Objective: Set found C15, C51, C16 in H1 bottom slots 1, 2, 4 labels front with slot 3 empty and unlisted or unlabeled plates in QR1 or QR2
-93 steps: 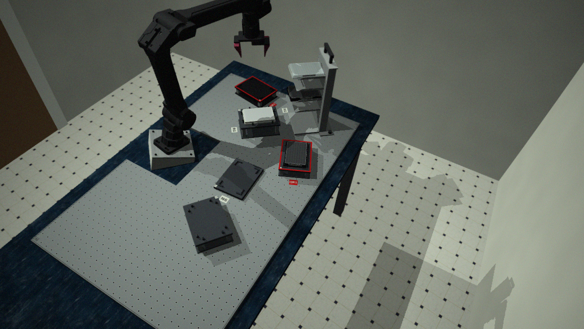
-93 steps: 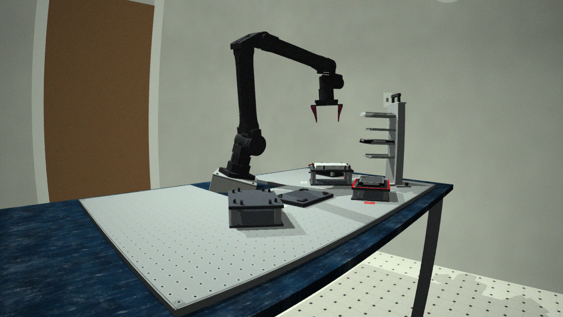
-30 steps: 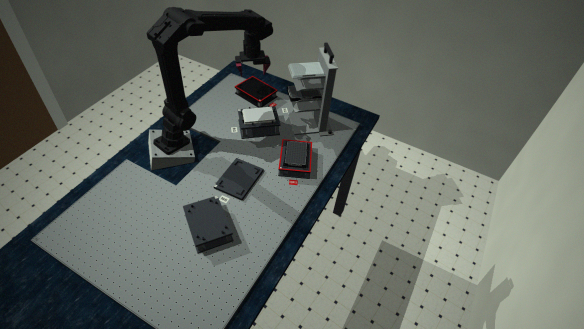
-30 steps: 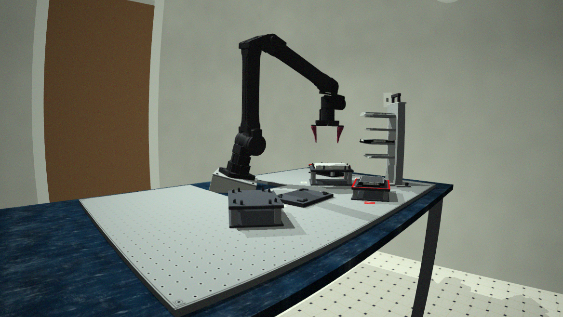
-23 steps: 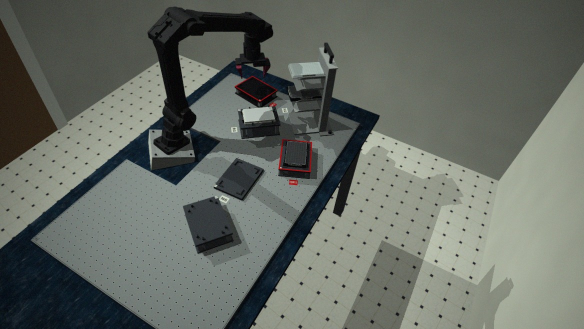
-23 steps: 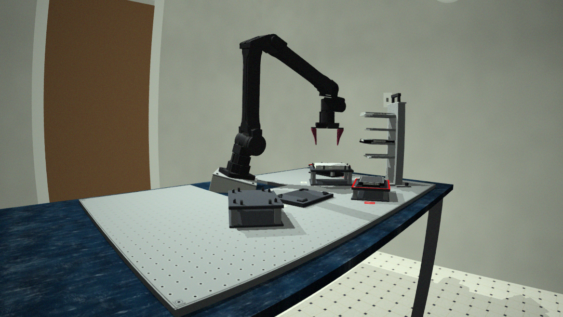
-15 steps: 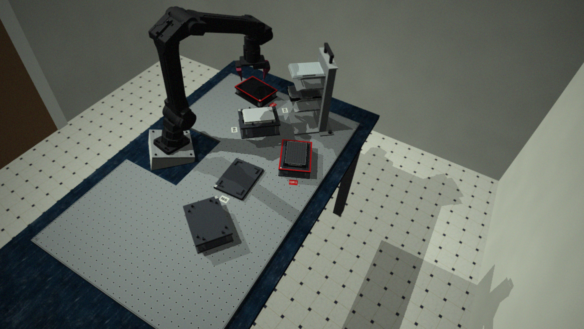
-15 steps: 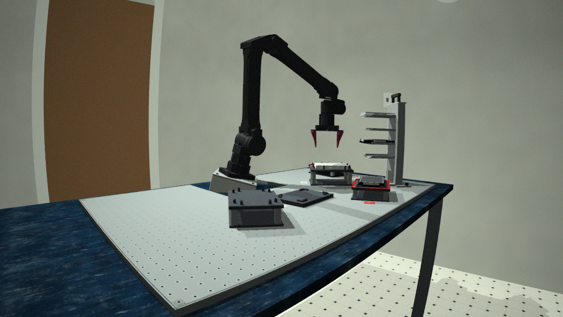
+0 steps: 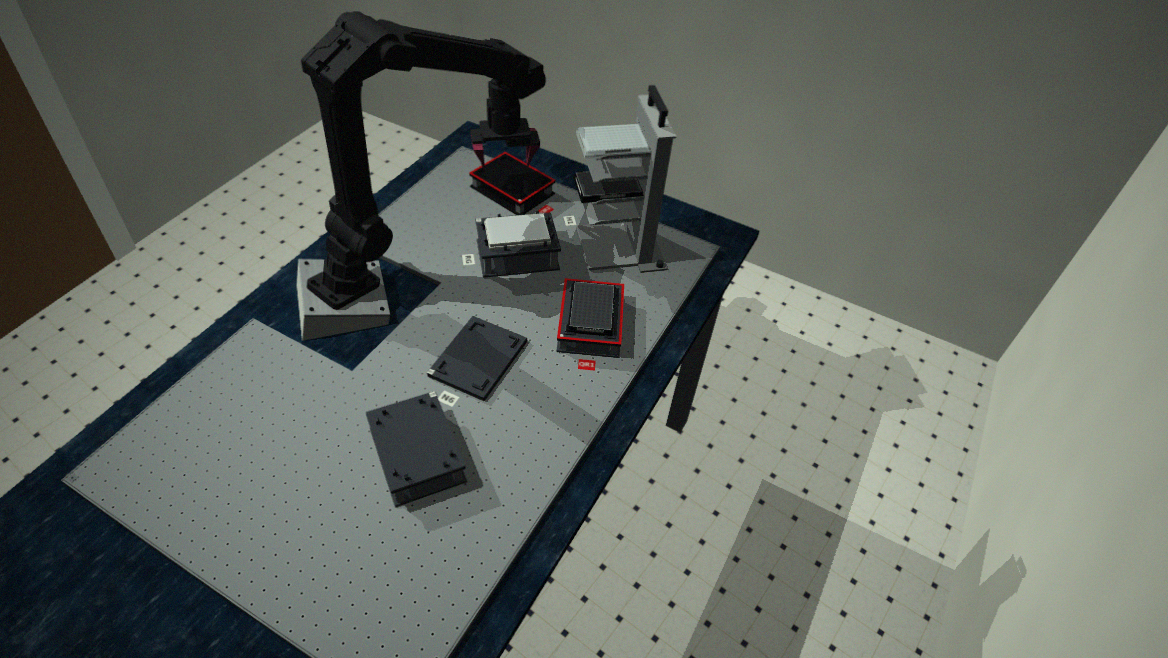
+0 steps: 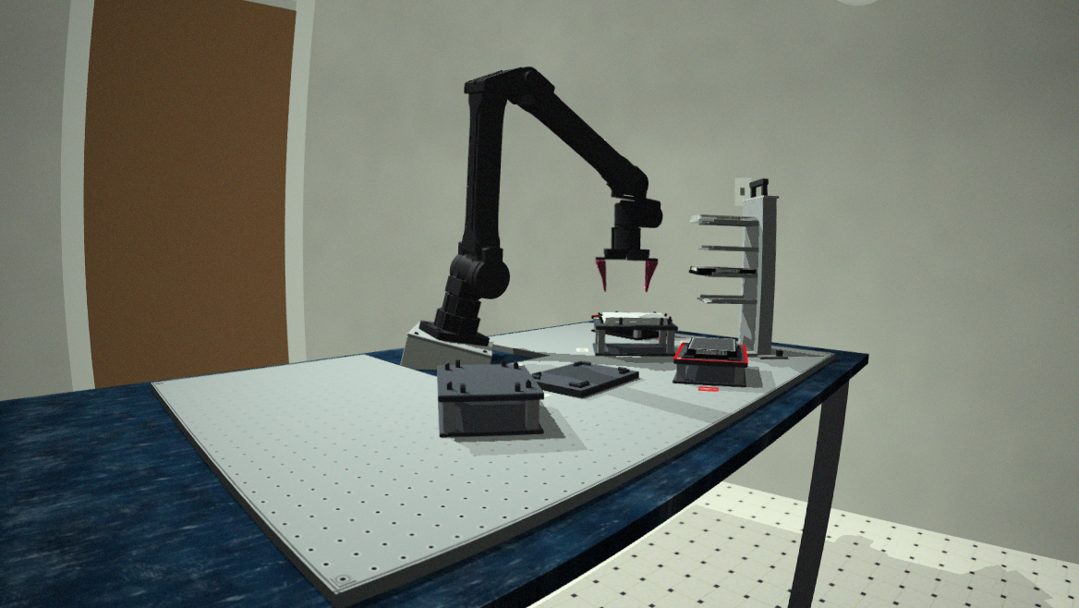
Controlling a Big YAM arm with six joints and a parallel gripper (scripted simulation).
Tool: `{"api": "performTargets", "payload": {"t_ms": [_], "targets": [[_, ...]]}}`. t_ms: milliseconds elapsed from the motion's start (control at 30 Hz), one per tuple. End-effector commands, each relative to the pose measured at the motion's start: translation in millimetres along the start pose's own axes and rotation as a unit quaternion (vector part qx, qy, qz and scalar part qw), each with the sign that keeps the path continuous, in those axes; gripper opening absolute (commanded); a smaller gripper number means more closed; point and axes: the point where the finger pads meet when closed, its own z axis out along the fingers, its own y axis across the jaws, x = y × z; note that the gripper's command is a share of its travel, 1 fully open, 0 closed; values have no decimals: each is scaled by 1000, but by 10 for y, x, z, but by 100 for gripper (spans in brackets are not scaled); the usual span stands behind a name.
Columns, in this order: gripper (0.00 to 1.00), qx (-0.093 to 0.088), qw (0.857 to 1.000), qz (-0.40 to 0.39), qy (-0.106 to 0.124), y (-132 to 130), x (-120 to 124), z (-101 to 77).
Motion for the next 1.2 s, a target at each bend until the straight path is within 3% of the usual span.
{"api": "performTargets", "payload": {"t_ms": [0,33,67,1167], "targets": [[100,2,1000,0,-3,-66,-5,67],[100,5,1000,1,-6,-100,-26,52],[100,15,1000,2,-15,-124,-84,-87],[100,15,1000,2,-15,-124,-84,-86]]}}
